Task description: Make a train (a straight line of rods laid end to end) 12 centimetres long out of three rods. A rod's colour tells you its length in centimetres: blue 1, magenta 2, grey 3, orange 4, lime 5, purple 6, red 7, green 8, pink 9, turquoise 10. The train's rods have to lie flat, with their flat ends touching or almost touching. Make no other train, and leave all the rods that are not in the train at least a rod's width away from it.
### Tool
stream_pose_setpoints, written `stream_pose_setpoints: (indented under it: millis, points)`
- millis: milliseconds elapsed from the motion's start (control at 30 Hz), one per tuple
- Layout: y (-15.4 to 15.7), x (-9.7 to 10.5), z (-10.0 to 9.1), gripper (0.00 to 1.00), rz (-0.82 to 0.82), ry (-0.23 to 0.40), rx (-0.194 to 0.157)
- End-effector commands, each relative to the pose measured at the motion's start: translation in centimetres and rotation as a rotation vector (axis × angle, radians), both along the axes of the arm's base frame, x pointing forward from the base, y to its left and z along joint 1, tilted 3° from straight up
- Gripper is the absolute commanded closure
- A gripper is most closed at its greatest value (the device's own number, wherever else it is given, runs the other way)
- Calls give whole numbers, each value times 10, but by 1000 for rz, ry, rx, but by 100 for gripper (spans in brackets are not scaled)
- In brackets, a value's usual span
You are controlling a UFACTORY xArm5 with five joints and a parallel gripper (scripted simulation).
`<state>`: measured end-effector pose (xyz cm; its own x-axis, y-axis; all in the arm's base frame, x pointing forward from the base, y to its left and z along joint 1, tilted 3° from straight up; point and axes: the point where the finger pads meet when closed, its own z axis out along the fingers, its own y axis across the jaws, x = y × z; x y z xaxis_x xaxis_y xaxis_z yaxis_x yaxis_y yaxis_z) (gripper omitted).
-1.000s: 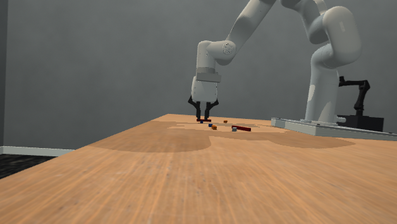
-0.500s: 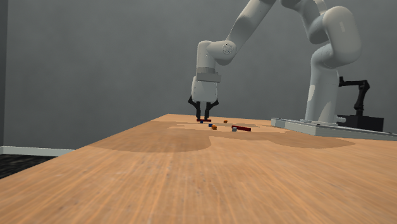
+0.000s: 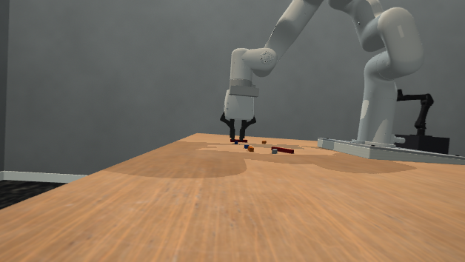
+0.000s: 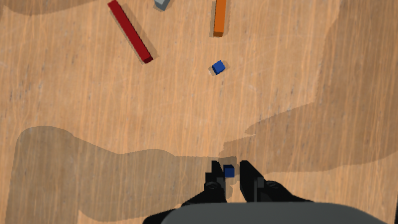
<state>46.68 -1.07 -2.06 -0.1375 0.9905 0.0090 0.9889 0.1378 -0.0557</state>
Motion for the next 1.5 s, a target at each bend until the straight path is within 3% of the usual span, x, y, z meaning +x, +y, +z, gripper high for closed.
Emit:
stream_pose_setpoints:
  millis: [0,533,1467]
  points:
    - [0,1,-2,76,0,-4,0]
    - [0,1,-11,76,0,-4,0]
    - [0,1,-11,76,0,-4,0]
